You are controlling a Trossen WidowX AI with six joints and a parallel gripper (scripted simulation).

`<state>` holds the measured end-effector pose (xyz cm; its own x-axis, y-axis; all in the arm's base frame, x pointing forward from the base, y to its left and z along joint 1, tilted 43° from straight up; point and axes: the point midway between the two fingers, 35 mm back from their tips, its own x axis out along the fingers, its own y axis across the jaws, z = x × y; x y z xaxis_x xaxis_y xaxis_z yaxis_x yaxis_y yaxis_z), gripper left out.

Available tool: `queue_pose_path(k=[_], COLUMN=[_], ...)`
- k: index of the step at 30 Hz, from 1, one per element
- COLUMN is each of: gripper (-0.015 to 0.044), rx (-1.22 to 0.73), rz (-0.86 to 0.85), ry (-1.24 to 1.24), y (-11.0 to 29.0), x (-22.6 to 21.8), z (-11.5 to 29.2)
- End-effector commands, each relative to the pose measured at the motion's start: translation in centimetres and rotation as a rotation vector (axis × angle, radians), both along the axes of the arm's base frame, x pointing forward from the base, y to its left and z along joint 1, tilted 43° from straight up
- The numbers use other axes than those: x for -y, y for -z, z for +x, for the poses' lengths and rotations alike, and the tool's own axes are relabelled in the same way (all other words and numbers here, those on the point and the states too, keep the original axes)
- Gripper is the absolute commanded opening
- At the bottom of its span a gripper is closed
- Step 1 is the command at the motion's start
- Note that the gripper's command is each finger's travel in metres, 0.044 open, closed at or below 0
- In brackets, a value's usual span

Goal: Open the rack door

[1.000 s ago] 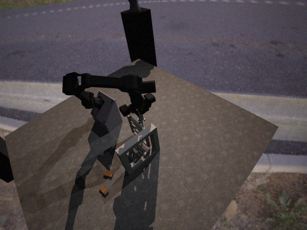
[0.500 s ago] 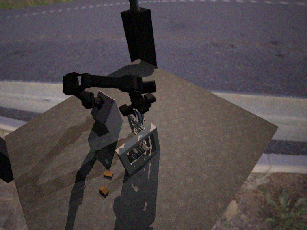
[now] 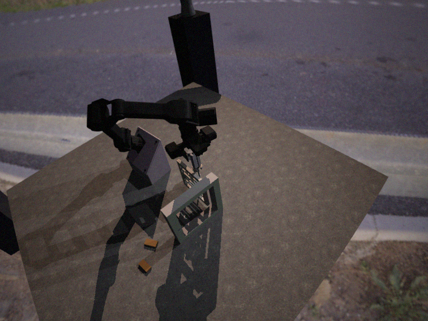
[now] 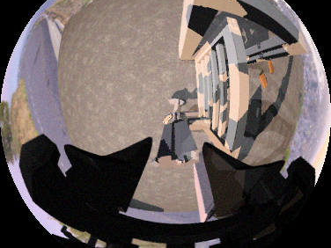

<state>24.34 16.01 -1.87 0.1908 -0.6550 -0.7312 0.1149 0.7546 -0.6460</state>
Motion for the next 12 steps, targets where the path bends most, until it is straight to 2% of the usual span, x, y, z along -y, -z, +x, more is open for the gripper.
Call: queue_pose_path(k=[1, 12], gripper=[0.0281, 0.0281], rx=[0.002, 0.001], rz=[0.009, 0.010], ry=[0.000, 0.000], y=[-0.6, -1.9], x=[-0.8, -2.0], z=[-0.1, -0.5])
